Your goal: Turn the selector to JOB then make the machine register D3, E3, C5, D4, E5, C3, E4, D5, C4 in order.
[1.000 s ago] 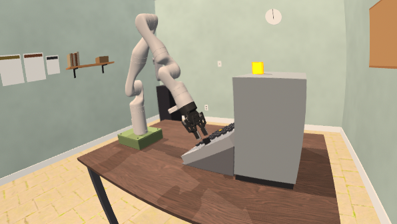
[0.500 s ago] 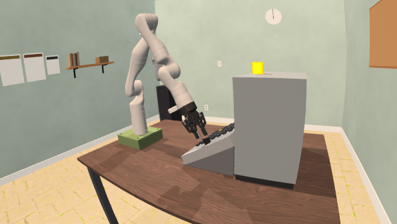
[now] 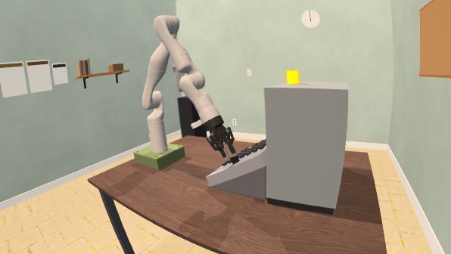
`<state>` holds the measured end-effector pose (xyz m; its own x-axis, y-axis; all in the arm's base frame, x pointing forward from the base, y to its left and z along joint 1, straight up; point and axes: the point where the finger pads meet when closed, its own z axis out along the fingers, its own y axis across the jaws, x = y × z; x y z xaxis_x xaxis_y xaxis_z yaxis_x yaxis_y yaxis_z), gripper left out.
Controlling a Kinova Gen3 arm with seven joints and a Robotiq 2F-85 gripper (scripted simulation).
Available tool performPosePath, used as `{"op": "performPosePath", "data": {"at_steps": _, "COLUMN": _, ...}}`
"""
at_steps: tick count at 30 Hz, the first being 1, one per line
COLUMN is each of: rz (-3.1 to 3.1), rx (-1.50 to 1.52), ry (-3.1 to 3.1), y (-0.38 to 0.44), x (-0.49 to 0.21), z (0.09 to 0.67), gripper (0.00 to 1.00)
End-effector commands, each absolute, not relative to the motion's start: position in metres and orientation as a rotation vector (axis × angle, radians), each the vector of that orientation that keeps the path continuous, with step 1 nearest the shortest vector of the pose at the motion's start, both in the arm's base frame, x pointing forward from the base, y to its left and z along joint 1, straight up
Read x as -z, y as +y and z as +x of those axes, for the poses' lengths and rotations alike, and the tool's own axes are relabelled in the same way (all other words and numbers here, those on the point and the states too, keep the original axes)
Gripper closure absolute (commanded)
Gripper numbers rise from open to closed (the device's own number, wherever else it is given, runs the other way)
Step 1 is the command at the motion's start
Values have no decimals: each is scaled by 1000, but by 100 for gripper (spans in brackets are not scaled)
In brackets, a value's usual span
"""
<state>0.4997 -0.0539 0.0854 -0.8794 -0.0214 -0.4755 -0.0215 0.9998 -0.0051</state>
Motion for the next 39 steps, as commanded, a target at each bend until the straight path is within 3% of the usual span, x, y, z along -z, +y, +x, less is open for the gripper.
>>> {"op": "performPosePath", "data": {"at_steps": 1, "rz": -20, "rx": 0, "ry": 2637, "y": -54, "x": -86, "z": 504, "gripper": 40}}
{"op": "performPosePath", "data": {"at_steps": 39, "rz": -21, "rx": 0, "ry": 2637, "y": -53, "x": -67, "z": 515, "gripper": 40}}
